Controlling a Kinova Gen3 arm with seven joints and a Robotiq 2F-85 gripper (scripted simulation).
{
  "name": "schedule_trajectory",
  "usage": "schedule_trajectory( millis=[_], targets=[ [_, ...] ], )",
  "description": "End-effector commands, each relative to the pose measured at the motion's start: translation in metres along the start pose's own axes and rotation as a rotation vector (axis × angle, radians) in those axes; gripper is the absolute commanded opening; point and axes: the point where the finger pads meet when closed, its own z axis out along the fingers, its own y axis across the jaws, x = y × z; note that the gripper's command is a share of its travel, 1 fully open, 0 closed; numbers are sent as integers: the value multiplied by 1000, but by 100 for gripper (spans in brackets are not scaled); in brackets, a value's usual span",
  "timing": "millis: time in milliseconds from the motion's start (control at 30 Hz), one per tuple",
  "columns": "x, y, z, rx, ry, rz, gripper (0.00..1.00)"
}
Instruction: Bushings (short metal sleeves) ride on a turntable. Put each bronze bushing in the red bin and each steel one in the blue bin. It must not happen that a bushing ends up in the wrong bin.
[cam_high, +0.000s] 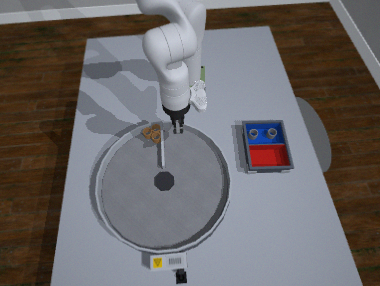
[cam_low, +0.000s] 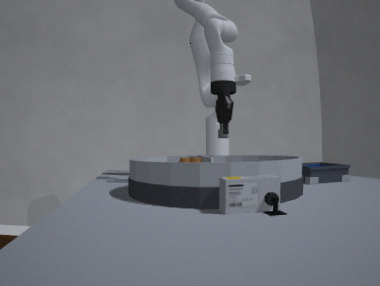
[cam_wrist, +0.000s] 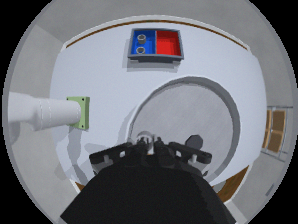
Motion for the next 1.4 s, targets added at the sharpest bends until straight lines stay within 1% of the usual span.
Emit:
schedule_trajectory(
  millis=[0, 133, 300, 467, 600, 733, 767, 800, 967, 1100, 1167, 1267, 1367],
  targets=[
    [21, 1, -1, -1, -4, -28, 0],
    [68, -1, -1, -1, -4, -28, 0],
    [68, -1, -1, -1, -4, -28, 0],
    [126, -3, 0, -1, -4, -26, 0],
    [127, -3, 0, -1, -4, -28, 0],
    [174, -4, 0, -1, -4, -28, 0],
    [174, -4, 0, -1, -4, -28, 0],
    [186, -5, 0, -1, -4, -28, 0],
    [186, -5, 0, -1, -4, -28, 0],
    [233, -7, 0, -1, -4, -27, 0],
    [245, -7, 0, -1, -4, -27, 0],
    [245, -7, 0, -1, -4, -27, 0],
    [280, -8, 0, -1, -4, -27, 0]
  ],
)
